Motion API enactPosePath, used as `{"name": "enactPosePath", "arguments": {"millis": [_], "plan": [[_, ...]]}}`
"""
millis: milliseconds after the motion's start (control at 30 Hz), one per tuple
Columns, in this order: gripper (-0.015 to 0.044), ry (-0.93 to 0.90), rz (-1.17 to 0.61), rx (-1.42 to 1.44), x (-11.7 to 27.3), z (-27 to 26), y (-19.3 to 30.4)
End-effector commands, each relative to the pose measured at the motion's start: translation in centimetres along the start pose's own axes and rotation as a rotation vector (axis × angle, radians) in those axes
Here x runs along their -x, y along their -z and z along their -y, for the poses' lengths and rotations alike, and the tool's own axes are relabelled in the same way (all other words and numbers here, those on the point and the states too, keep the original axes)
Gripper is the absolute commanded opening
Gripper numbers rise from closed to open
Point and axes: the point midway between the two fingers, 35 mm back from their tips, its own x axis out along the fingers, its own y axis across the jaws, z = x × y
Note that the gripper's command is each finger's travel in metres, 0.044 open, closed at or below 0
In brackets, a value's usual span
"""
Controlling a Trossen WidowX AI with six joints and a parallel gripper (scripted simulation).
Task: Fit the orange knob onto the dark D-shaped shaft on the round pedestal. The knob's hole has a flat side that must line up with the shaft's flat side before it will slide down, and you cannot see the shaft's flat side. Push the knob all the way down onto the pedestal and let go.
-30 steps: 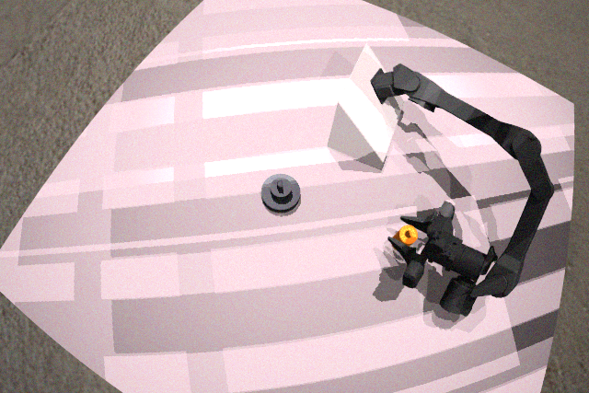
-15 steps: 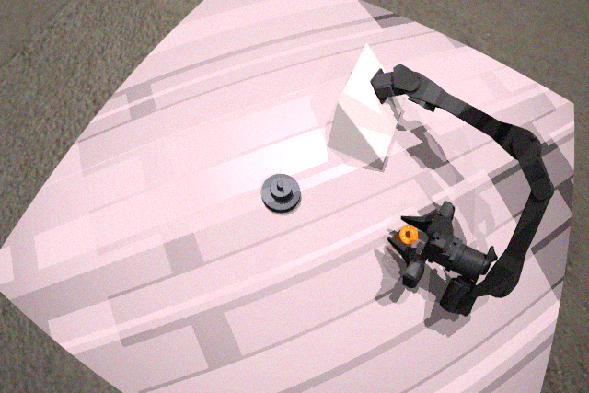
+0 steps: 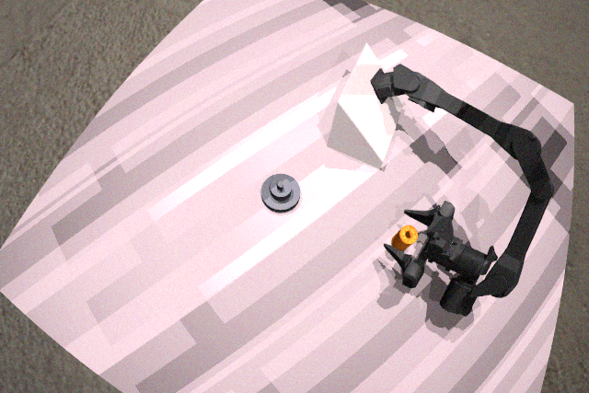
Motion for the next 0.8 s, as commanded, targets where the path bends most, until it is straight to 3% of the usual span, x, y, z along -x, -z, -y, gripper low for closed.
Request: {"name": "enactPosePath", "arguments": {"millis": [0,100,267,567,633,767], "plan": [[0.044,0.0,0.001,0.0,0.0,0.0,0.0],[0.044,-0.011,-0.007,0.001,0.4,-0.1,-1.0],[0.044,-0.088,-0.044,0.001,2.8,0.3,-7.3],[0.044,-0.082,-0.06,0.001,2.8,0.3,-7.6],[0.044,-0.015,-0.183,0.002,2.0,0.6,-7.6],[0.044,0.096,-0.595,0.001,1.4,0.9,-7.5]]}}
